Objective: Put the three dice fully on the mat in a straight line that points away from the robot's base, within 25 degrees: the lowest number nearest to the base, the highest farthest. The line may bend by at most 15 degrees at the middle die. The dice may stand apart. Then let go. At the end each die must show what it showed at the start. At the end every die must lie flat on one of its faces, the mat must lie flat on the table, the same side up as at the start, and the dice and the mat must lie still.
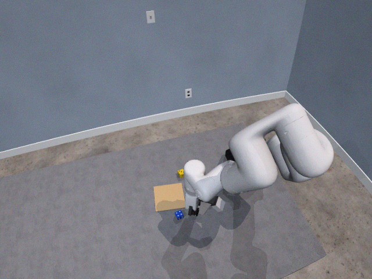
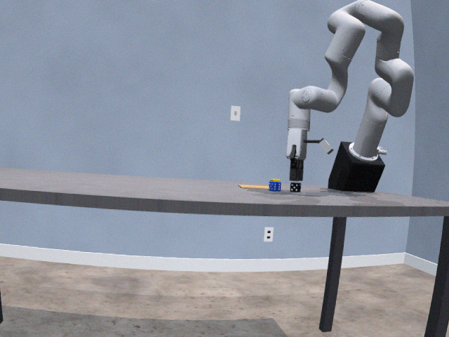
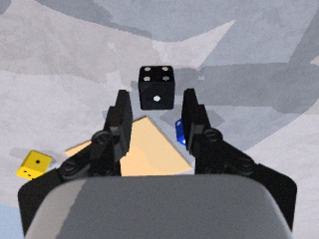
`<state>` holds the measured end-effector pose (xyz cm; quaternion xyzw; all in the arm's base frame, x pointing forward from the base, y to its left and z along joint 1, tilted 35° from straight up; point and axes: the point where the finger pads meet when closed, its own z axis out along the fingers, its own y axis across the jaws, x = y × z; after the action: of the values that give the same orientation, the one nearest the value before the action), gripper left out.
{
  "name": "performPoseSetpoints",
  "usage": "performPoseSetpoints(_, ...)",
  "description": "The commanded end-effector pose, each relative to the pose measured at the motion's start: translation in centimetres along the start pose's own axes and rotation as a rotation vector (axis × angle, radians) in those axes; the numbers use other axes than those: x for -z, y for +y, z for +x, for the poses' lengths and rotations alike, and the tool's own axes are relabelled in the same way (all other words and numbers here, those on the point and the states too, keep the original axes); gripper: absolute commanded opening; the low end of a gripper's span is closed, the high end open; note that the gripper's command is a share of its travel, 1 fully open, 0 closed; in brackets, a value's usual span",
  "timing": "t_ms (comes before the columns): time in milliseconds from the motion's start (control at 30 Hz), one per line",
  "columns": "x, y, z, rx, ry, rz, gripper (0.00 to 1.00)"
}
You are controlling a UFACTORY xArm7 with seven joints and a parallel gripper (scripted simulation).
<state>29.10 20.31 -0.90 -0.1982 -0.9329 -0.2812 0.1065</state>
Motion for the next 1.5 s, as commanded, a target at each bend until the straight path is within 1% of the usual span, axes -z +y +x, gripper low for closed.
performPoseSetpoints(0, 0.09, 0.05, -0.14, -0.001, -0.003, -0.001, 0.47)
performPoseSetpoints(1167, 0.08, 0.05, -0.14, -0.001, -0.003, -0.001, 0.47)
performPoseSetpoints(1467, -0.46, 0.05, -0.14, -0.001, -0.003, -0.001, 0.47)
